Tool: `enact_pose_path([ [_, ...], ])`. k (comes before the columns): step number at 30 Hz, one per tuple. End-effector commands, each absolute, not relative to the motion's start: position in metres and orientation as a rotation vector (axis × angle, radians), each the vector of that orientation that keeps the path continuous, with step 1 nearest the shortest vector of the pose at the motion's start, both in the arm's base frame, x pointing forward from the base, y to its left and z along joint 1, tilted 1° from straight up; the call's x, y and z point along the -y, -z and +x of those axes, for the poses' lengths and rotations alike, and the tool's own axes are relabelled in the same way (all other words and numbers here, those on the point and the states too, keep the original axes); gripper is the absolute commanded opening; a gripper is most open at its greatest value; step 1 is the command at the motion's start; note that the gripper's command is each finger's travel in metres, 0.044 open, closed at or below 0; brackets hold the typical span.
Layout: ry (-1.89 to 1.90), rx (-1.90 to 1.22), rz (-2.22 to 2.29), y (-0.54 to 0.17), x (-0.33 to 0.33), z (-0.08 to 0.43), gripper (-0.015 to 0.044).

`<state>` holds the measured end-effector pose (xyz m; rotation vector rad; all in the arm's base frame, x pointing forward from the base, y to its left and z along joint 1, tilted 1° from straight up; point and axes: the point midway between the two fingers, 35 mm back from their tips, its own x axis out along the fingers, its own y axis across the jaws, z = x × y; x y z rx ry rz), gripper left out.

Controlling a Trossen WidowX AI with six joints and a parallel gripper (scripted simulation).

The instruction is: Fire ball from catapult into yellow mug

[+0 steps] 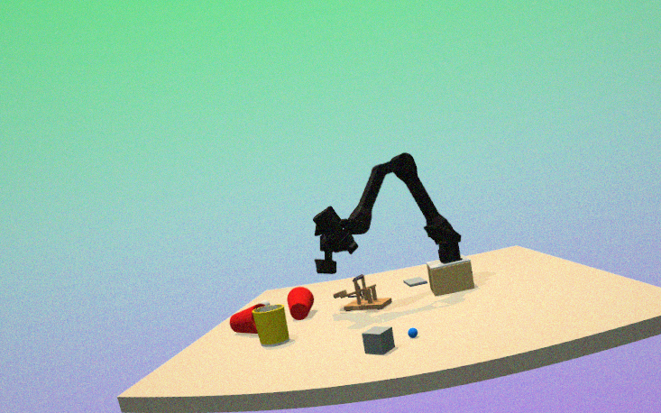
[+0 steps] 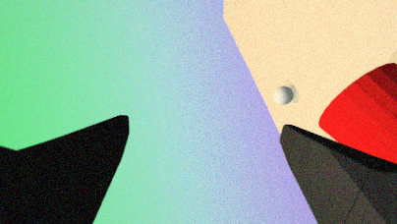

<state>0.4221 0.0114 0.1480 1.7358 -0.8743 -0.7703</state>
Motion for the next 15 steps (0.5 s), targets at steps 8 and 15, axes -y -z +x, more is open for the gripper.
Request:
enact_pose_path([
  [8, 0.838, 0.673, 1.606, -0.141, -0.010, 0.428, 0.0440],
  [15, 0.894, 0.457, 1.464, -0.133, -0.008, 0.431, 0.0440],
])
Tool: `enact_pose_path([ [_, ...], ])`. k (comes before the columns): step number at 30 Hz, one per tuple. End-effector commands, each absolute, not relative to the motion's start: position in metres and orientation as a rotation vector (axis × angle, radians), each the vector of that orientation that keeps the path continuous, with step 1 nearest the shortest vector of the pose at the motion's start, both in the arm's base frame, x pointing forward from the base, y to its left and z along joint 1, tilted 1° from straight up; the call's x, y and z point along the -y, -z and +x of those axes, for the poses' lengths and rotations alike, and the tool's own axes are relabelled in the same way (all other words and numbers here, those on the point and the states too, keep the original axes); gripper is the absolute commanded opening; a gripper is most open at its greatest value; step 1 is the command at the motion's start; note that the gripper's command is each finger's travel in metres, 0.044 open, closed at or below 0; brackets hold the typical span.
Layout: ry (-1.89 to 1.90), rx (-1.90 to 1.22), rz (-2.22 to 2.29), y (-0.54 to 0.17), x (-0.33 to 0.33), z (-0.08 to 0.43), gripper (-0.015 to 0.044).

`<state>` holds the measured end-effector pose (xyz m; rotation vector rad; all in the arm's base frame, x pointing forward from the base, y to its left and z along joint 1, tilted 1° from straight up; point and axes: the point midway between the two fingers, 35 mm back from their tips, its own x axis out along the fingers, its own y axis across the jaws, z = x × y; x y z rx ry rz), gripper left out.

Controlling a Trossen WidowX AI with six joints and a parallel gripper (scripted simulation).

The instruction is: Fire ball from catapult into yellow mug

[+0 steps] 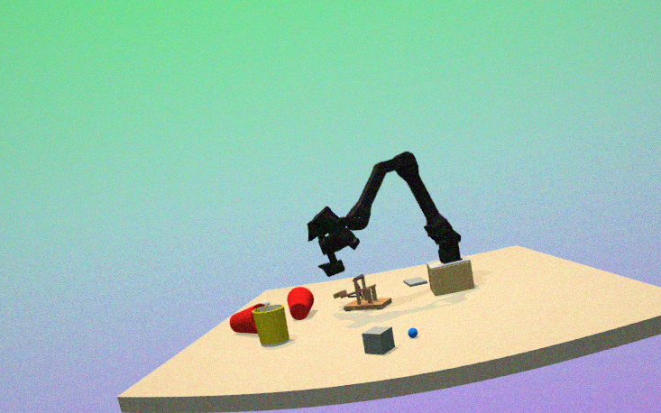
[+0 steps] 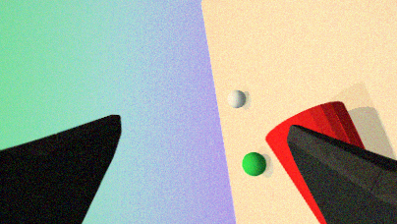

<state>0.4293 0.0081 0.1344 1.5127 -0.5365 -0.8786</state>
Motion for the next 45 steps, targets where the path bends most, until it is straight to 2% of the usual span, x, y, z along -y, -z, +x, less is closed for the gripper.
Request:
enact_pose_path([
  [1, 0.900, 0.427, 1.443, -0.131, -0.008, 0.431, 0.0440],
  [24, 0.935, -0.281, 0.980, -0.098, -0.008, 0.414, 0.0440],
  [45, 0.763, -0.931, 0.610, -0.074, -0.015, 0.359, 0.0440],
])
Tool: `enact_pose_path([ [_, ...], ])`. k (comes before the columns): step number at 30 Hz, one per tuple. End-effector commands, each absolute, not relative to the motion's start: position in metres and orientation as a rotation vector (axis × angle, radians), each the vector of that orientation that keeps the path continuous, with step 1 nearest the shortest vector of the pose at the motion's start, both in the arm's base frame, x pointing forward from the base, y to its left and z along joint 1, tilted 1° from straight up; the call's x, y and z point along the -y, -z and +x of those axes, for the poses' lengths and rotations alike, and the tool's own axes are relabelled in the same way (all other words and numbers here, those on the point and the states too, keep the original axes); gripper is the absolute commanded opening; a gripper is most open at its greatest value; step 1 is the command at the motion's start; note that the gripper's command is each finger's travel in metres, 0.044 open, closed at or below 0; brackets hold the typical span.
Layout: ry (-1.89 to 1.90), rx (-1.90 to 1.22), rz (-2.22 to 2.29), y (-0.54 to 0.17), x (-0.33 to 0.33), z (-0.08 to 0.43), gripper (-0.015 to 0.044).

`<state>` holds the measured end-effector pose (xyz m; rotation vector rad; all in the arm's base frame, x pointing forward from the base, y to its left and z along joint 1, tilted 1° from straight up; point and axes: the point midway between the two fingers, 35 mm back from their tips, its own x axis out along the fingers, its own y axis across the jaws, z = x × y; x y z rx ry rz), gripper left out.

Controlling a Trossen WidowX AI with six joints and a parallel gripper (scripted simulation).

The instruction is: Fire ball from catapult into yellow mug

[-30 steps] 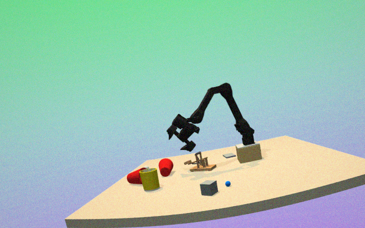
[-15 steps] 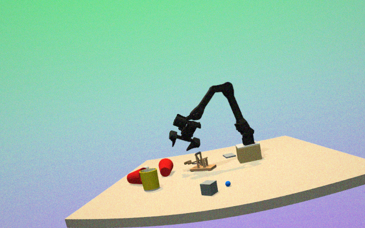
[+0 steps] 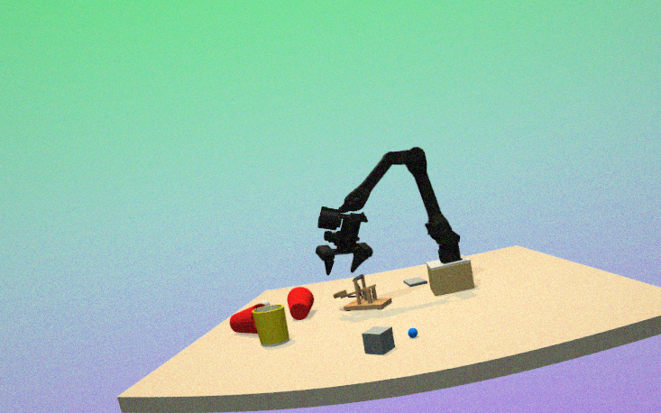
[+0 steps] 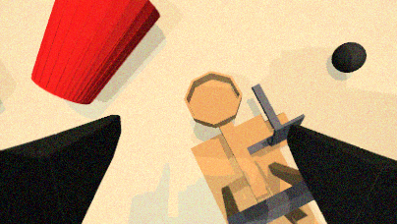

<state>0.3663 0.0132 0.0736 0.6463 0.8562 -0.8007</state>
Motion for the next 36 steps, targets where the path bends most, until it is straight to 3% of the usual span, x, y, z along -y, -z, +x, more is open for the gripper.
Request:
enact_pose_path([
  [1, 0.748, -0.961, 0.594, -0.073, -0.016, 0.356, 0.0440],
  [20, 0.383, -1.481, 0.390, -0.078, -0.034, 0.281, 0.0440],
  [36, 0.368, -1.496, 0.387, -0.029, -0.035, 0.281, 0.0440],
])
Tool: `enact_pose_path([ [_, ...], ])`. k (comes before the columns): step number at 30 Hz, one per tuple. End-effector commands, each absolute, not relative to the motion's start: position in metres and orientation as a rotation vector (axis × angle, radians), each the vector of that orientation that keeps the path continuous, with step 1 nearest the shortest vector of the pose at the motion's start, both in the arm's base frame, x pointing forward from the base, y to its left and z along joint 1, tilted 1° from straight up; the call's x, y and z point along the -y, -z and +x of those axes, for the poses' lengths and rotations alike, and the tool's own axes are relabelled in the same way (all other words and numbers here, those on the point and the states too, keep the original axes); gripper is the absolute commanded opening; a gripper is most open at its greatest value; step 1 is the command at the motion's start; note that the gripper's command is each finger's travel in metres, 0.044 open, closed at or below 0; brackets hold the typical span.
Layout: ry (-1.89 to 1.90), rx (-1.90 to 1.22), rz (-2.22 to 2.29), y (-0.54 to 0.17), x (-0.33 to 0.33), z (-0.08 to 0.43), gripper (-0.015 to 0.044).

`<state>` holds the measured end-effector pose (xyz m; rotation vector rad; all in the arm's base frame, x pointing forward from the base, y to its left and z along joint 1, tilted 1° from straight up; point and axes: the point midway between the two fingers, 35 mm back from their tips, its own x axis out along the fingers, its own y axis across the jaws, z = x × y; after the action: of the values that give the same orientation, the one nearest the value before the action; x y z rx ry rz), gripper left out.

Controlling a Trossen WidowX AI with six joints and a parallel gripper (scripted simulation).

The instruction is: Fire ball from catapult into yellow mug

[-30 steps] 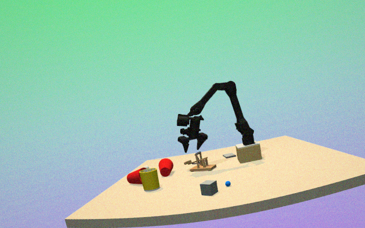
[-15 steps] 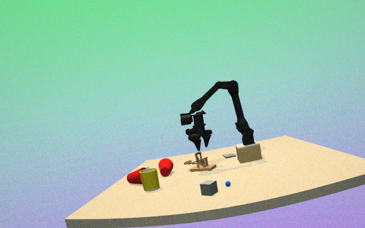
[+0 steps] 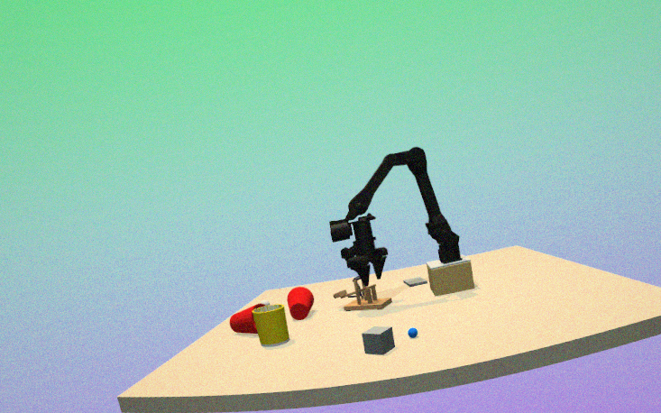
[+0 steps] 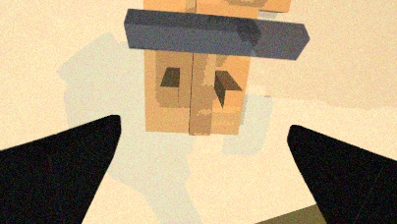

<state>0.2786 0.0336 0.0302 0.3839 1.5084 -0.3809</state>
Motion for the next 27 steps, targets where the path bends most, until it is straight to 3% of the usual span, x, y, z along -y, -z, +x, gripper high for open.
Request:
enact_pose_path([
  [1, 0.368, -1.496, 0.387, -0.027, -0.035, 0.282, 0.0440],
  [27, 0.368, -1.496, 0.387, 0.015, -0.035, 0.283, 0.0440],
])
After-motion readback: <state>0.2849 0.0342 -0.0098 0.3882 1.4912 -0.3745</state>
